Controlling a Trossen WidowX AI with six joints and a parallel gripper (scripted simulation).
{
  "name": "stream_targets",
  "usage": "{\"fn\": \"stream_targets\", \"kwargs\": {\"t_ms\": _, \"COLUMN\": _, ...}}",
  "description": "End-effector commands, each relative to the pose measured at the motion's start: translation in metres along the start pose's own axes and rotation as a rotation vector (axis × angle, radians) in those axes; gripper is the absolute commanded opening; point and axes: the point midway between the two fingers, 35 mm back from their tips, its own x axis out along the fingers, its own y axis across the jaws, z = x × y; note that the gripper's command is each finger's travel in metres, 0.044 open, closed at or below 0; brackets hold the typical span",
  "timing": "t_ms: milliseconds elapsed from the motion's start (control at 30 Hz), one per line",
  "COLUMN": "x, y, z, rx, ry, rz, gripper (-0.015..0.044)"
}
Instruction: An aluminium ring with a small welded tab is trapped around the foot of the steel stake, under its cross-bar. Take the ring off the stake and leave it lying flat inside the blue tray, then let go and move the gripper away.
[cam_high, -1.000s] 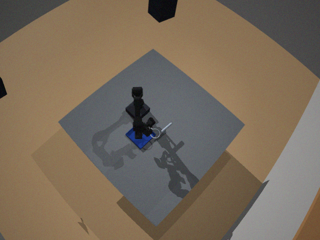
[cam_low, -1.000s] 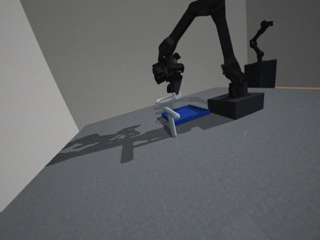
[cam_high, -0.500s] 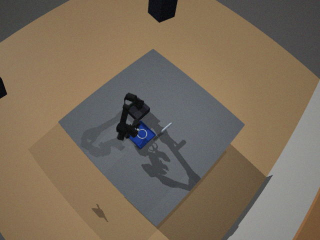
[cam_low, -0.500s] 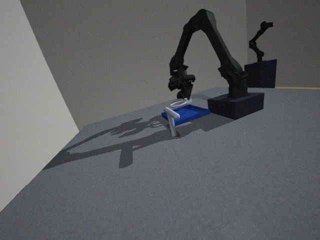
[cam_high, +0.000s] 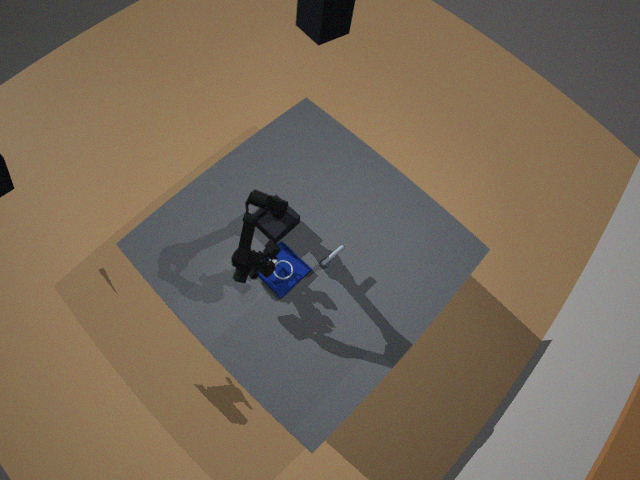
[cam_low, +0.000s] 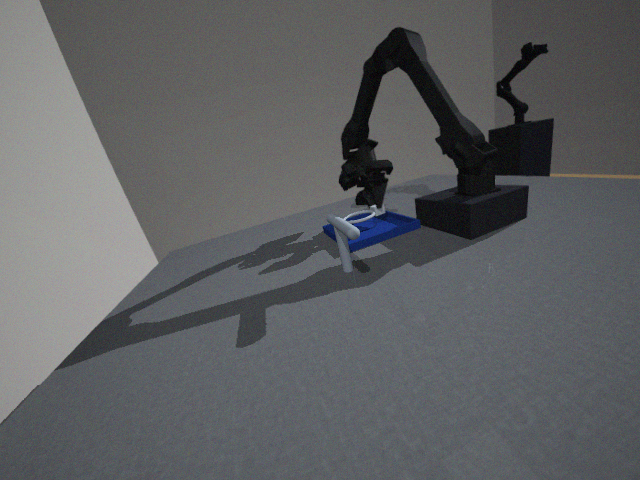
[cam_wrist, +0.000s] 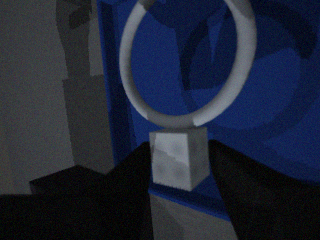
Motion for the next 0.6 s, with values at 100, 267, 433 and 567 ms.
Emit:
{"fn": "stream_targets", "kwargs": {"t_ms": 100, "x": 0.0, "y": 0.0, "z": 0.0, "rx": 0.0, "ry": 0.0, "rz": 0.001, "gripper": 0.0236}}
{"fn": "stream_targets", "kwargs": {"t_ms": 267, "x": 0.0, "y": 0.0, "z": 0.0, "rx": 0.0, "ry": 0.0, "rz": 0.001, "gripper": 0.0368}}
{"fn": "stream_targets", "kwargs": {"t_ms": 433, "x": -0.033, "y": 0.022, "z": 0.01, "rx": 0.0, "ry": 0.0, "rz": 0.0, "gripper": 0.044}}
{"fn": "stream_targets", "kwargs": {"t_ms": 567, "x": -0.075, "y": 0.06, "z": 0.018, "rx": -0.001, "ry": 0.0, "rz": -0.001, "gripper": 0.044}}
